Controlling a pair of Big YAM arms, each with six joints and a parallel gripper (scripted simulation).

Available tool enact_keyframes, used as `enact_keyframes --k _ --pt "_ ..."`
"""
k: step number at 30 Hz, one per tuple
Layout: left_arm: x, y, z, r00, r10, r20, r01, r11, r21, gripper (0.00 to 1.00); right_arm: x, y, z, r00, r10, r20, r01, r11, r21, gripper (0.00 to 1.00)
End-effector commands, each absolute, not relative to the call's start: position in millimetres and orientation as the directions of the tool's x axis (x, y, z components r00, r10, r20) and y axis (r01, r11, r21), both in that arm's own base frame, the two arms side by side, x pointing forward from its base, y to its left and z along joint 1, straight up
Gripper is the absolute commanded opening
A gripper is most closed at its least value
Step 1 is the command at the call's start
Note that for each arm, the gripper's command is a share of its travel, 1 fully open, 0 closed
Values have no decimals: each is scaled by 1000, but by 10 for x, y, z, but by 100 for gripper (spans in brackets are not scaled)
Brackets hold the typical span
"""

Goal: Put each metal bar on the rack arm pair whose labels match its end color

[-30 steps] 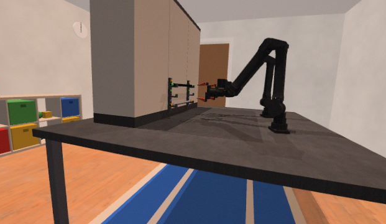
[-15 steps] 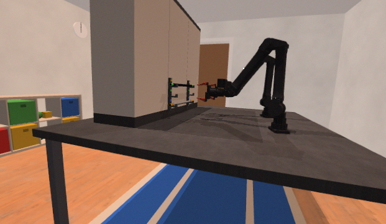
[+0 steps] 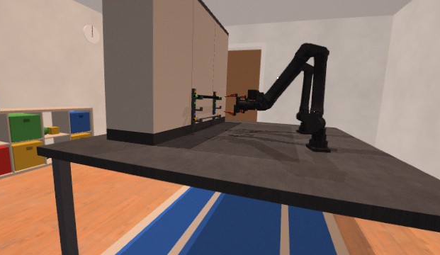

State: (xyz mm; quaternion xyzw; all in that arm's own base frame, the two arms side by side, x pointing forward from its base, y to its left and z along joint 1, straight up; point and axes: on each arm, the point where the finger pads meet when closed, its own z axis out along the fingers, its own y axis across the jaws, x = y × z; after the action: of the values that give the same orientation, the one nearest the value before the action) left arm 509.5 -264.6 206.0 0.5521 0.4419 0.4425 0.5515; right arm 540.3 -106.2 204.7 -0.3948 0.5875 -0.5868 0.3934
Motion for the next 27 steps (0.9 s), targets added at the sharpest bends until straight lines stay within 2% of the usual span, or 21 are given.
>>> enact_keyframes --k 1,27 --pt "5193 -2797 2545 230 973 -34 -90 56 994 100 5519 -1168 2334 -395 -918 -13 67 -15 -998 100" --pt "5631 -2859 2148 225 974 -33 -86 54 995 100 5935 -1336 1947 -394 -919 -13 67 -14 -998 100"
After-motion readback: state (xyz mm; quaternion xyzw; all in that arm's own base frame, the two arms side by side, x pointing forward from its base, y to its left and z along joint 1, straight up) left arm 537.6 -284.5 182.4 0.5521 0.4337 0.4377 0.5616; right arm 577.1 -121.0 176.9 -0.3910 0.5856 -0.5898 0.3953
